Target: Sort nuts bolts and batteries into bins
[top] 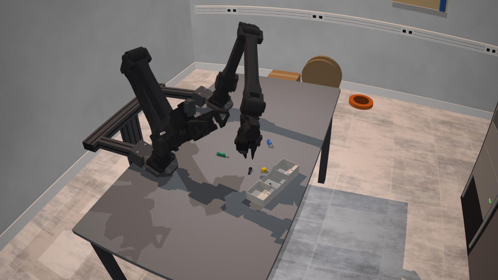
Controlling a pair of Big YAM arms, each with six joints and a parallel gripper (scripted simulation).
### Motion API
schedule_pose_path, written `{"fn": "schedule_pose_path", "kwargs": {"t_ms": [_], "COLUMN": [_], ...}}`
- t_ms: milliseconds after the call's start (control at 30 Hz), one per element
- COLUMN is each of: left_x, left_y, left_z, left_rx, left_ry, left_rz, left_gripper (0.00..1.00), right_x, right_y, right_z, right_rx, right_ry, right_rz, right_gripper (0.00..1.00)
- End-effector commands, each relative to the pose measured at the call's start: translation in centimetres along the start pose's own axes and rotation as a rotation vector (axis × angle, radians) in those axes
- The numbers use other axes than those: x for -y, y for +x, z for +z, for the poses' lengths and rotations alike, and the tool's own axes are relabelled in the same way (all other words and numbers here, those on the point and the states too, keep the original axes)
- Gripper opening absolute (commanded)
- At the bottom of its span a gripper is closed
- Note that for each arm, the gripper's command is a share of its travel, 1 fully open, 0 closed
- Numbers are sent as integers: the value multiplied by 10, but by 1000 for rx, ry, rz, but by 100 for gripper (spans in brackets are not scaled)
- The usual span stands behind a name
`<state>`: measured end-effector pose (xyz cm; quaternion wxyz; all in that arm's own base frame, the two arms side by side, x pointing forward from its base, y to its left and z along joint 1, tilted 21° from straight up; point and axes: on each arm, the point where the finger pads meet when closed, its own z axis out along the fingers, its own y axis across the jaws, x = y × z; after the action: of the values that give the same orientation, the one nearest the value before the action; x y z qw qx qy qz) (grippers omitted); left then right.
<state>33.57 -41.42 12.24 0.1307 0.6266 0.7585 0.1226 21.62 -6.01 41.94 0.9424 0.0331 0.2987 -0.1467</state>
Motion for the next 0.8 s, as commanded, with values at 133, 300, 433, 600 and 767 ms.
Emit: {"fn": "schedule_pose_path", "kwargs": {"t_ms": [133, 300, 433, 600, 767], "left_x": [-7, -3, -3, -12, -4], "left_y": [-8, 4, 5, -8, 2], "left_z": [-10, 30, 46, 50, 70], "left_rx": [27, -8, -8, 17, -5], "left_ry": [-12, 2, 2, -10, 0], "left_rz": [-17, -9, -9, -18, -10], "left_gripper": [29, 29, 29, 29, 29], "right_x": [3, 3, 3, 3, 3], "right_y": [-6, -6, -6, -6, -6], "right_z": [-1, -1, -1, -1, -1], "right_rx": [20, 20, 20, 20, 20], "right_ry": [5, 5, 5, 5, 5], "right_rz": [-3, -3, -3, -3, -3], "right_gripper": [100, 100, 100, 100, 100]}}
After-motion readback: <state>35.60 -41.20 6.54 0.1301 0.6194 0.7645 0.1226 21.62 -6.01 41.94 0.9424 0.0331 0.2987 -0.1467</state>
